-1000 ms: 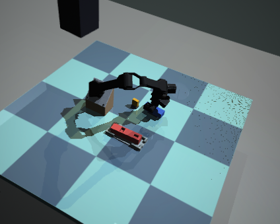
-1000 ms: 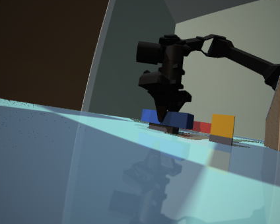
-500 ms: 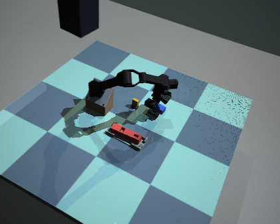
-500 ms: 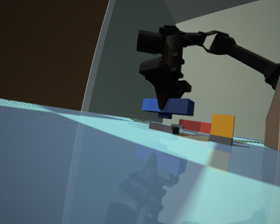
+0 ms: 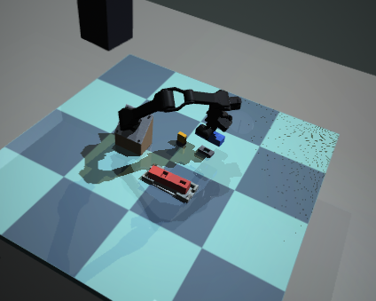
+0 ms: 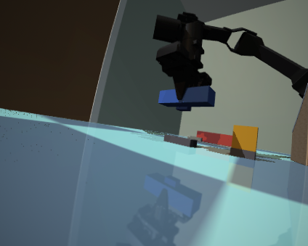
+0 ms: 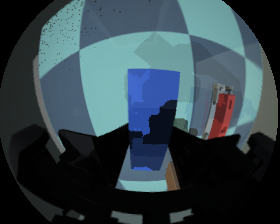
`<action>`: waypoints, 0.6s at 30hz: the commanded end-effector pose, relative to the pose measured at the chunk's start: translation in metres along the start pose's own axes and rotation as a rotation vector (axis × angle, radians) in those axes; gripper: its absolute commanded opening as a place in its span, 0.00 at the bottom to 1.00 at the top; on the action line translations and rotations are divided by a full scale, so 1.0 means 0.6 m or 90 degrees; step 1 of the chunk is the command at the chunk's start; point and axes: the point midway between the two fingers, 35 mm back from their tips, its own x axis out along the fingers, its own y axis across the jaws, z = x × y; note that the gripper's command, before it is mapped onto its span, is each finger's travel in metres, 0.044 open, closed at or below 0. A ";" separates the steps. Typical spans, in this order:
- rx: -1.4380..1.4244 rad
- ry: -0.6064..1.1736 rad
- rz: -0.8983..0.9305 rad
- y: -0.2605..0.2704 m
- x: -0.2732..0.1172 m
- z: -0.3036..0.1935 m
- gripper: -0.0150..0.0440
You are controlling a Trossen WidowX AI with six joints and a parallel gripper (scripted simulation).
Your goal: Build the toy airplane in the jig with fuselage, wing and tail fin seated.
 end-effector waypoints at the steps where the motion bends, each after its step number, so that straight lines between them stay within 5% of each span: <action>1: 0.006 -0.006 0.008 0.000 -0.029 0.003 0.25; 18: 0.030 -0.007 0.009 -0.018 -0.080 0.000 0.25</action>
